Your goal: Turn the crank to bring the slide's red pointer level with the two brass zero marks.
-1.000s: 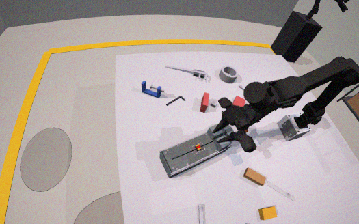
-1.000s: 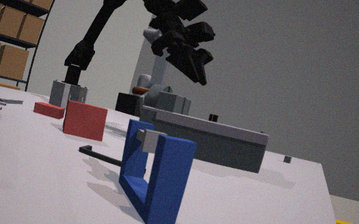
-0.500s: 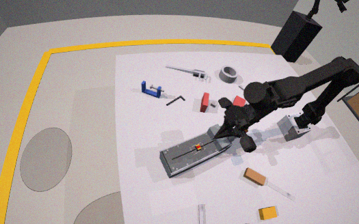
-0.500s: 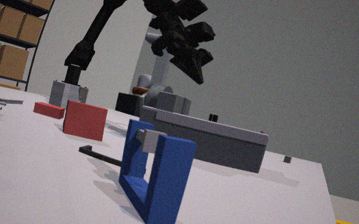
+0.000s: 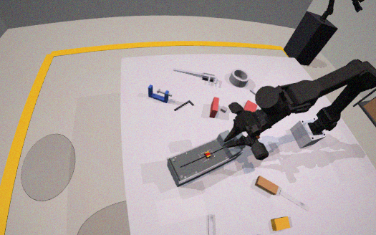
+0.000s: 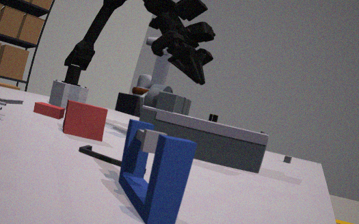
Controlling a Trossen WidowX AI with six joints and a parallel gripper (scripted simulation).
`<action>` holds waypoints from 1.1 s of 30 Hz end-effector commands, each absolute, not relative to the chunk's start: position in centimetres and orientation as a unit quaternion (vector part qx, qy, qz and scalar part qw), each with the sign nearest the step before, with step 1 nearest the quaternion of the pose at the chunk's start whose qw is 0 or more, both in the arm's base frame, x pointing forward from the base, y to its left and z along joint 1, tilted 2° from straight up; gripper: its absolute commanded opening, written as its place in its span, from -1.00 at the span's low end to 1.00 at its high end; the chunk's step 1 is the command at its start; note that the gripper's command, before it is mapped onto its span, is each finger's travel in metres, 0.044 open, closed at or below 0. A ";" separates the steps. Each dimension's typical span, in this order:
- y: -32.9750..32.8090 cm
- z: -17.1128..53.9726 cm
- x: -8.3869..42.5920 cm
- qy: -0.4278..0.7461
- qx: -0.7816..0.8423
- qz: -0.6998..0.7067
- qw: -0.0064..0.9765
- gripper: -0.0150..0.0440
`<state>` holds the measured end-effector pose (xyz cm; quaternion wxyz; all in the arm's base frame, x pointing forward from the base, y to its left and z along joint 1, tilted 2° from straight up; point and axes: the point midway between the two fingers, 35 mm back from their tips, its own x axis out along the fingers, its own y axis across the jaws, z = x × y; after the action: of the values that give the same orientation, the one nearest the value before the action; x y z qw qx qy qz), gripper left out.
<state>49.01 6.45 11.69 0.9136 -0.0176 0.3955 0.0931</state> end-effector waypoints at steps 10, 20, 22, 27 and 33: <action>6.4 11.7 49.0 0.396 -0.018 0.093 0.914 0.93; 6.4 11.7 49.0 0.396 -0.018 0.093 0.914 0.29; 6.4 11.7 49.0 0.396 -0.018 0.093 0.914 0.11; 6.4 11.7 49.0 0.396 -0.018 0.093 0.914 -0.33; 6.4 11.7 49.0 0.396 -0.018 0.093 0.914 -0.49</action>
<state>49.01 6.44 11.69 0.9136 -0.0176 0.3955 0.0930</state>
